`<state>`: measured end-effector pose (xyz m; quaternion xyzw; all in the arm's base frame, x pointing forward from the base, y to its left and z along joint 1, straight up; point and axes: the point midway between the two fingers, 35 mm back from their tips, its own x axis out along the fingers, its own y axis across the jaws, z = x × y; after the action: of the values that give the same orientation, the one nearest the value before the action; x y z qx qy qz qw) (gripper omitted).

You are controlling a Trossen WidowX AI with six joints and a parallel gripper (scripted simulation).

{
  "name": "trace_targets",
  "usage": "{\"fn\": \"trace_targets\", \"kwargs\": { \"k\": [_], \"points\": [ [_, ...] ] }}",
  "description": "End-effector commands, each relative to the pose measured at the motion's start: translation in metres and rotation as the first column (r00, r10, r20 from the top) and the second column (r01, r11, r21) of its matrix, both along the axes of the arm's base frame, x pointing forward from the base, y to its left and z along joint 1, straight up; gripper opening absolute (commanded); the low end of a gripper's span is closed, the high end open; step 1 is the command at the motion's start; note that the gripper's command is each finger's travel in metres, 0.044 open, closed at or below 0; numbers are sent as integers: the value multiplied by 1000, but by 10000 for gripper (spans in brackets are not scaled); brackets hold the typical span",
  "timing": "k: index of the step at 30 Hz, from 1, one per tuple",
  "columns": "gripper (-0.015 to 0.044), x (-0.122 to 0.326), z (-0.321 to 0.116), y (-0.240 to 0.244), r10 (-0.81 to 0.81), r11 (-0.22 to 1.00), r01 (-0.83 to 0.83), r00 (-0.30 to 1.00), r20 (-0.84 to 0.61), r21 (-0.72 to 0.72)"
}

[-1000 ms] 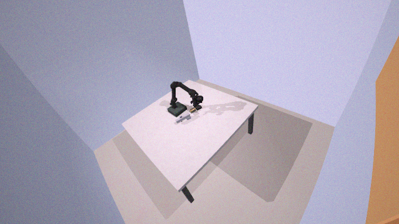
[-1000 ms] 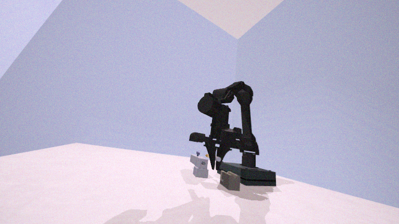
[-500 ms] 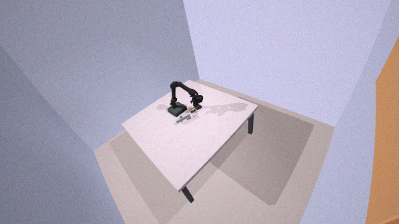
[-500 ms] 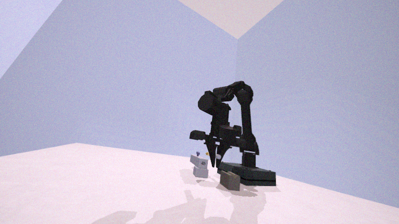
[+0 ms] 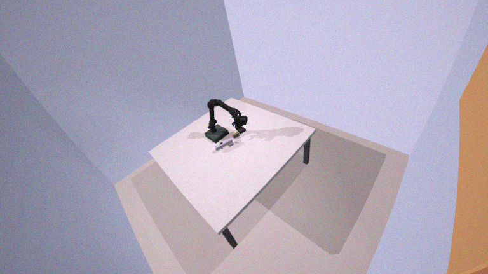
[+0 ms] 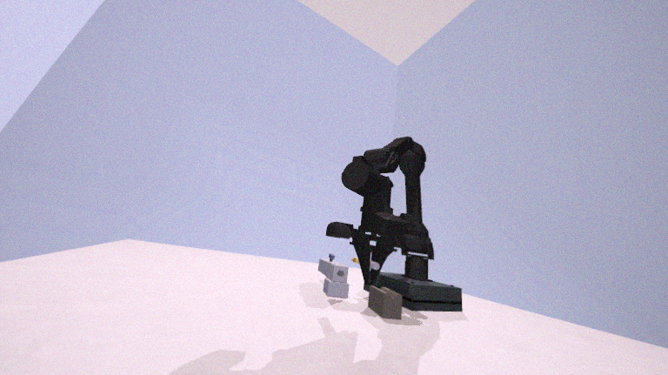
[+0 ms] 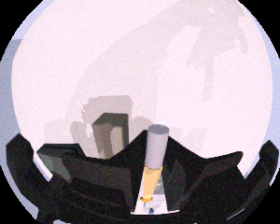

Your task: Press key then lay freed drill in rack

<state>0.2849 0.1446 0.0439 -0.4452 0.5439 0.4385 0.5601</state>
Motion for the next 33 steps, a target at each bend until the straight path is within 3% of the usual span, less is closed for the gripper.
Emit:
{"fn": "trace_targets", "kwargs": {
  "k": [1, 33],
  "points": [
    [0, -6, 1, 4, -2, 1000, 2, 1000, 9, 6],
    [0, -49, -14, 25, -2, 1000, 1, 1000, 5, 8]
  ]
}}
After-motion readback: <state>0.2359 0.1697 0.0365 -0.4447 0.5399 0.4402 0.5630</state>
